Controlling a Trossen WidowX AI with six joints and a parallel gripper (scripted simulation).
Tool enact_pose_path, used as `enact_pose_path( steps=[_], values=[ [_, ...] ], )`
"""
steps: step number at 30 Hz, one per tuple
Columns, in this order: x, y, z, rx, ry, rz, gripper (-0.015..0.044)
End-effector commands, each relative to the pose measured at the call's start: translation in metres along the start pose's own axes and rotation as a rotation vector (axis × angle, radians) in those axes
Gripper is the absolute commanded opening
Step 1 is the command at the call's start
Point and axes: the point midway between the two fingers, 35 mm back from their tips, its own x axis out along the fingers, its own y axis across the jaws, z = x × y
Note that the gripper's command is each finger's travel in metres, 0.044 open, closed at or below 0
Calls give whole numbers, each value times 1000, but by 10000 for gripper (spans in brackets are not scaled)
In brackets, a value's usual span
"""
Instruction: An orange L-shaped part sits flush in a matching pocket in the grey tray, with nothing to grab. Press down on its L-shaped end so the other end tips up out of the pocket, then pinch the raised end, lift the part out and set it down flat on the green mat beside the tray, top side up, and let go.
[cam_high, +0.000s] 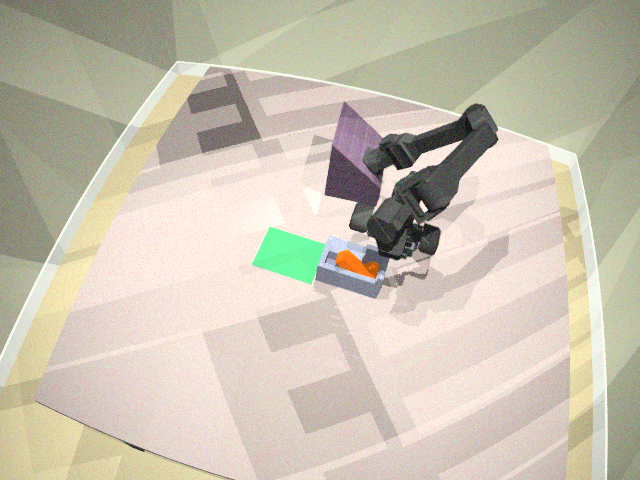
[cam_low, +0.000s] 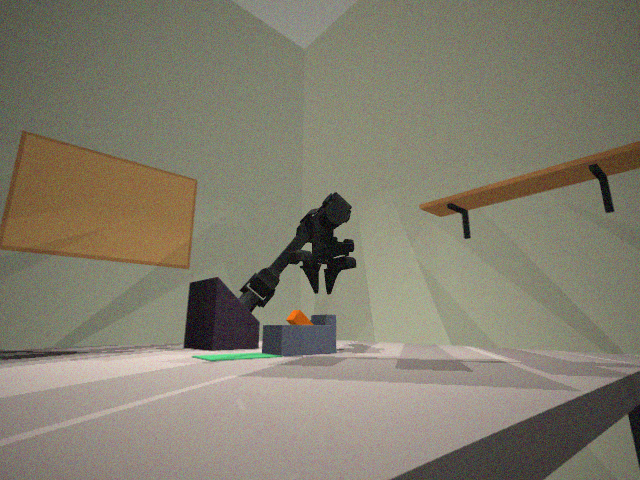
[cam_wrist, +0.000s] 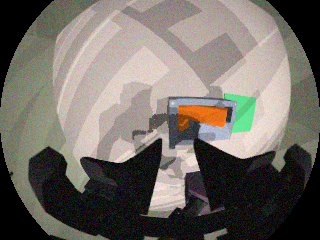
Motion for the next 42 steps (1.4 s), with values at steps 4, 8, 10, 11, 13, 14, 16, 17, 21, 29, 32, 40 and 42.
enact_pose_path(
  steps=[4, 8, 10, 11, 13, 14, 16, 17, 21, 29, 32, 40, 42],
  values=[
    [0, 0, 0, 1, 1, 0, 180],
    [0, 0, 0, 1, 1, 0, 180],
    [0, 0, 0, 1, 1, 0, 180],
    [0, -1, 0, -13, 1, 0, 206],
    [0, -4, 1, -82, 0, -1, 259],
    [0, -7, 2, -137, 0, -1, 280],
    [-1, -14, 3, -284, 0, -3, 280],
    [-1, -18, 4, -366, 0, -4, 280],
    [-2, -34, 8, -700, 0, -7, 280],
    [-4, -68, 11, -1372, 2, -10, 280],
    [-4, -77, 12, -1550, 3, -10, 280],
    [-4, -78, 12, -1577, 3, -10, 280],
    [-4, -78, 12, -1577, 3, -10, 280]
  ],
)
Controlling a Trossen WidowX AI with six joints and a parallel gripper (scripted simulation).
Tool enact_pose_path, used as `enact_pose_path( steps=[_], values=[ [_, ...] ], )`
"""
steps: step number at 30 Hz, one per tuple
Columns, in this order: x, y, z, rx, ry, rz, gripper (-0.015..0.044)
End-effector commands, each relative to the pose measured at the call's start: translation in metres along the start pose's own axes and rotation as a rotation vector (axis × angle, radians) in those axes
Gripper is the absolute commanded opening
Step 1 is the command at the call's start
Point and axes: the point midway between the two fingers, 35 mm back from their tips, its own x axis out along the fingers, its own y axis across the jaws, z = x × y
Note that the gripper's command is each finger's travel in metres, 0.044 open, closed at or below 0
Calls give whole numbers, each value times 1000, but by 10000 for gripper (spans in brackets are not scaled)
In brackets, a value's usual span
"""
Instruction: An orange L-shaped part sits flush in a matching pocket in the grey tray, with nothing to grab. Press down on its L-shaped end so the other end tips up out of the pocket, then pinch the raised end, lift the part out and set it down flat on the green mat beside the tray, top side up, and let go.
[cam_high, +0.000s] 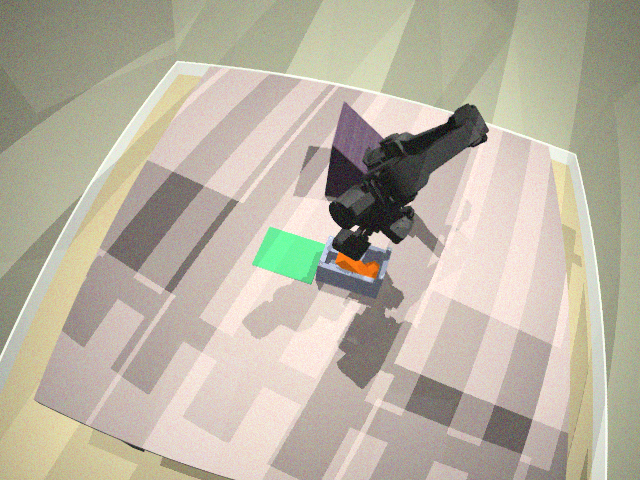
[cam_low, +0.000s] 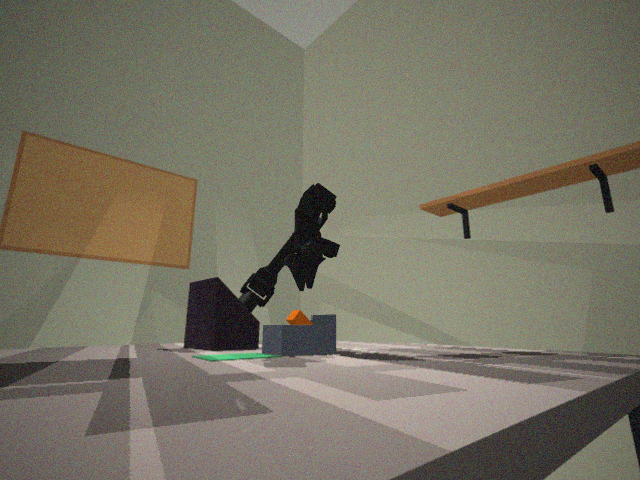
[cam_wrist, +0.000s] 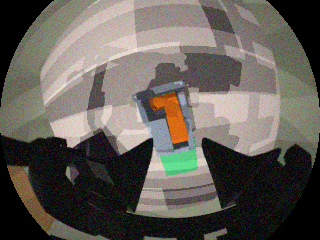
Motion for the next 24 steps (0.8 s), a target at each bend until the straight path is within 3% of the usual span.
enact_pose_path(
  steps=[1, 10, 17, 24],
  values=[
    [2, -8, -18, -257, 5, 8, 280],
    [4, -8, -18, -257, 5, 8, 280],
    [32, -8, -18, -258, 4, 8, 280],
    [36, -8, -18, -258, 4, 8, 280]
  ],
)
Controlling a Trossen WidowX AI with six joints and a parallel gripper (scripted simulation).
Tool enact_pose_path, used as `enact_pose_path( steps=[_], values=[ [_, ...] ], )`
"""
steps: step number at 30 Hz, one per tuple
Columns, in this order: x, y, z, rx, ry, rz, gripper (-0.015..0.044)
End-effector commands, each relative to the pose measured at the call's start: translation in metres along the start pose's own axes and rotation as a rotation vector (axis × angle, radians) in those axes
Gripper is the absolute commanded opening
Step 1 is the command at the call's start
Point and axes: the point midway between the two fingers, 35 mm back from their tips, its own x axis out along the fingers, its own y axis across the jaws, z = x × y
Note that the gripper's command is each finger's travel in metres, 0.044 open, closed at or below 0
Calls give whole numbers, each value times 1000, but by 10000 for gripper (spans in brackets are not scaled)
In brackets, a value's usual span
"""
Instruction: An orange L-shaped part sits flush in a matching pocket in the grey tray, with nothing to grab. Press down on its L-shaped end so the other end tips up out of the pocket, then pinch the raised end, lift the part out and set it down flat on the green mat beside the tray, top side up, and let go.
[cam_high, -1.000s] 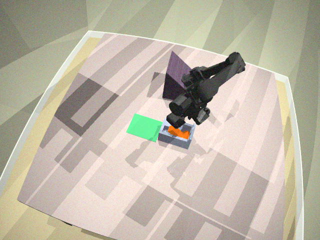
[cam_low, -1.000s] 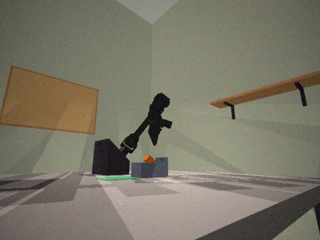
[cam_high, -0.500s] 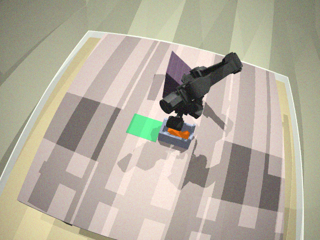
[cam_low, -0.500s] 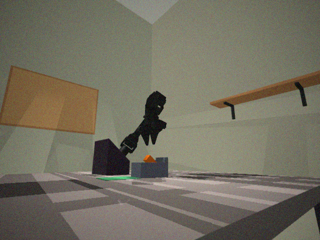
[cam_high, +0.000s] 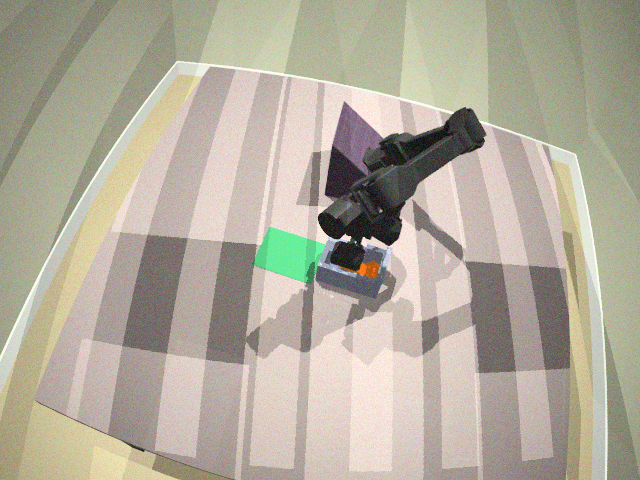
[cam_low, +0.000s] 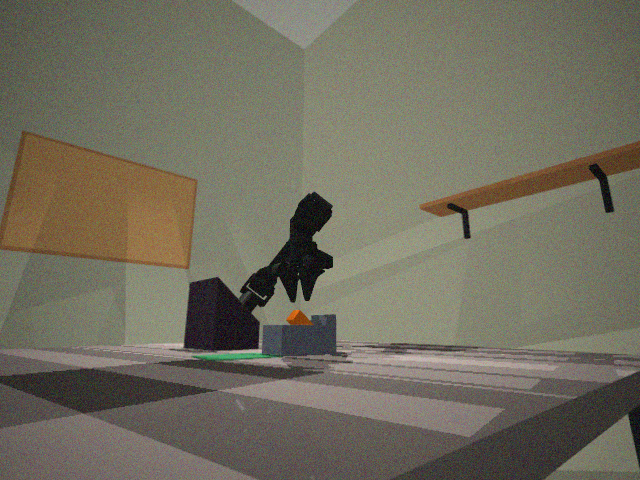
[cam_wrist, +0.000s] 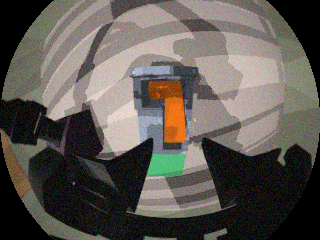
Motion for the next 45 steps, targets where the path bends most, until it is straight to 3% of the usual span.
enact_pose_path(
  steps=[1, 35, 40, 45],
  values=[
    [8, 2, 0, 9, -7, 7, 280],
    [52, 2, 0, 9, -9, 7, 280],
    [48, 0, 1, -1, -3, -1, 149],
    [48, 0, 1, -1, -3, -1, 115]
  ],
)
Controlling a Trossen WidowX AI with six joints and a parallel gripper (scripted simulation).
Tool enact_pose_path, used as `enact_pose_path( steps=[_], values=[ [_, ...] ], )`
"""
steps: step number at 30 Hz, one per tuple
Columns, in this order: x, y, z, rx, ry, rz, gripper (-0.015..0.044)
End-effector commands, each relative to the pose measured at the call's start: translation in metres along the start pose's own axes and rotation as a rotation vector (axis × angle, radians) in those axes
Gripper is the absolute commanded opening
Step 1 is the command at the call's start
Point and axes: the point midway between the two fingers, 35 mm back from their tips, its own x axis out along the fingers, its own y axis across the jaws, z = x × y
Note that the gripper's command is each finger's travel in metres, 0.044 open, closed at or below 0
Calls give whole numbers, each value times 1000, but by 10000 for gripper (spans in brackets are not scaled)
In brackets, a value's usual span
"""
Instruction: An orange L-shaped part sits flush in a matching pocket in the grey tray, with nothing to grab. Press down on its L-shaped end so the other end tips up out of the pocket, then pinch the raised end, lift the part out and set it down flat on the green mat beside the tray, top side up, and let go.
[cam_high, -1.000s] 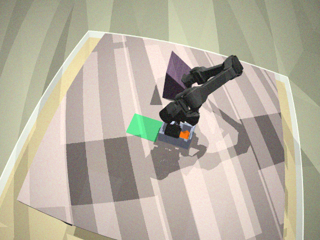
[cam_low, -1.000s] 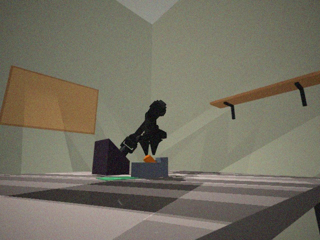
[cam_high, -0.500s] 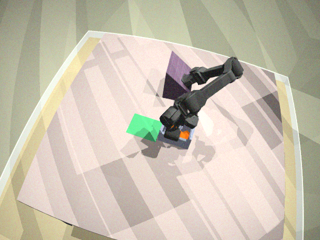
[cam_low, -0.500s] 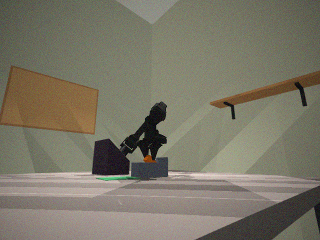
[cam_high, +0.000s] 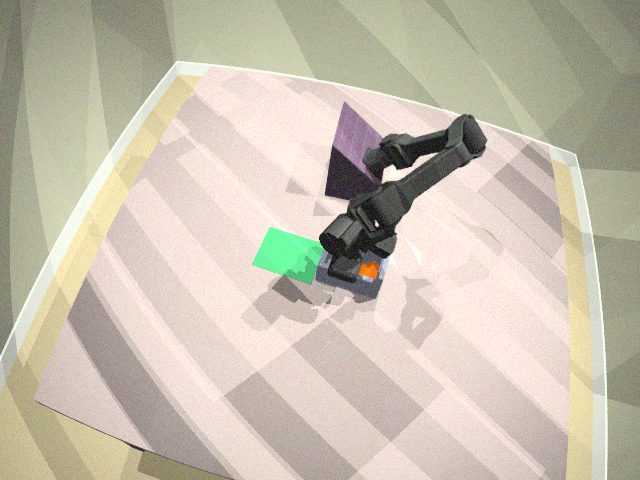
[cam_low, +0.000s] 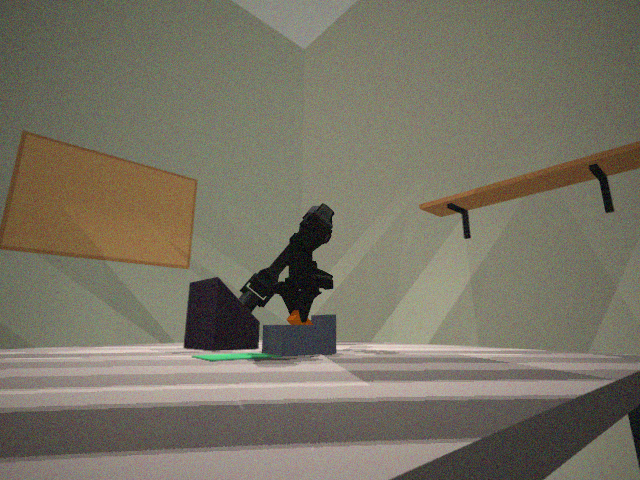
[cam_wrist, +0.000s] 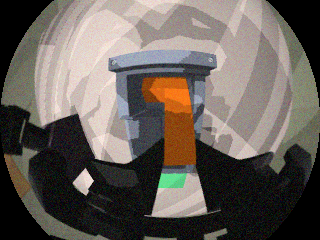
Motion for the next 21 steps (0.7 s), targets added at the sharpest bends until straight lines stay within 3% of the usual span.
enact_pose_path(
  steps=[1, 5, 8, 21],
  values=[
    [0, 0, 0, -1, 0, -1, 109],
    [0, 0, 0, -1, 0, -1, 82],
    [0, 0, 0, -1, 0, -1, 3],
    [-10, 1, 0, 4, -2, 3, 0]
  ],
)
